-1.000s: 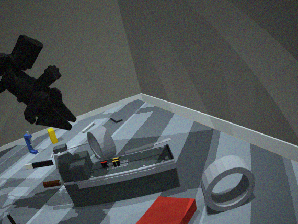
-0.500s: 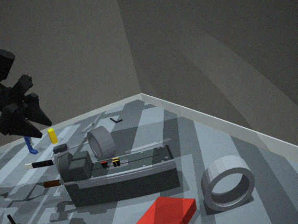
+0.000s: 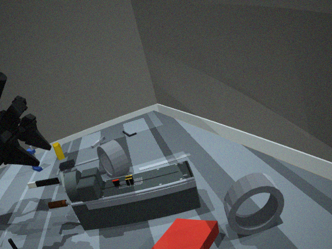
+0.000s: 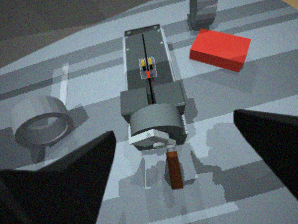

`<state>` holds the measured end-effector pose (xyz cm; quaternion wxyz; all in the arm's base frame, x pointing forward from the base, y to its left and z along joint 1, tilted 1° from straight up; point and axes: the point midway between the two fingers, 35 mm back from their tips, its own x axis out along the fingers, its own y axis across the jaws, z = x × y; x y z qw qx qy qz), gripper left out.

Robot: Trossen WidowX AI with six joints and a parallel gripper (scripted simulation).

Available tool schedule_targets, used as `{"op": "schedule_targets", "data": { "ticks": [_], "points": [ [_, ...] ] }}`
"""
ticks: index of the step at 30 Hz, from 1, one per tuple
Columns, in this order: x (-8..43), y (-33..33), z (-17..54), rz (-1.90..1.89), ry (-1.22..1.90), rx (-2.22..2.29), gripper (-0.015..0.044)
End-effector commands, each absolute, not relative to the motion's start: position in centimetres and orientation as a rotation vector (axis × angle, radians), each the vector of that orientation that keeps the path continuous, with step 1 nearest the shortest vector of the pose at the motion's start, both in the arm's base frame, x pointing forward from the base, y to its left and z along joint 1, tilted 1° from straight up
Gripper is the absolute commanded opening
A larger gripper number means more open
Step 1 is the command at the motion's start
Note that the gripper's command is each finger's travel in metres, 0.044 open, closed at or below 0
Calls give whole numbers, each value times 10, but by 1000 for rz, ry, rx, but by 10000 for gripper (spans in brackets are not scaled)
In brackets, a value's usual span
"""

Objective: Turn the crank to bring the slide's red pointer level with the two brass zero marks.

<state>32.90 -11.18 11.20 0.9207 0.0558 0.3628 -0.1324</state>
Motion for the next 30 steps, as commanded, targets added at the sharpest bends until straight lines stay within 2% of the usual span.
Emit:
{"op": "schedule_targets", "data": {
  "ticks": [1,12,30],
  "points": [
    [330,-111,87,-270,753,123,440],
    [326,-109,33,-270,754,123,440],
    [328,-109,8,-270,755,123,440]
  ]
}}
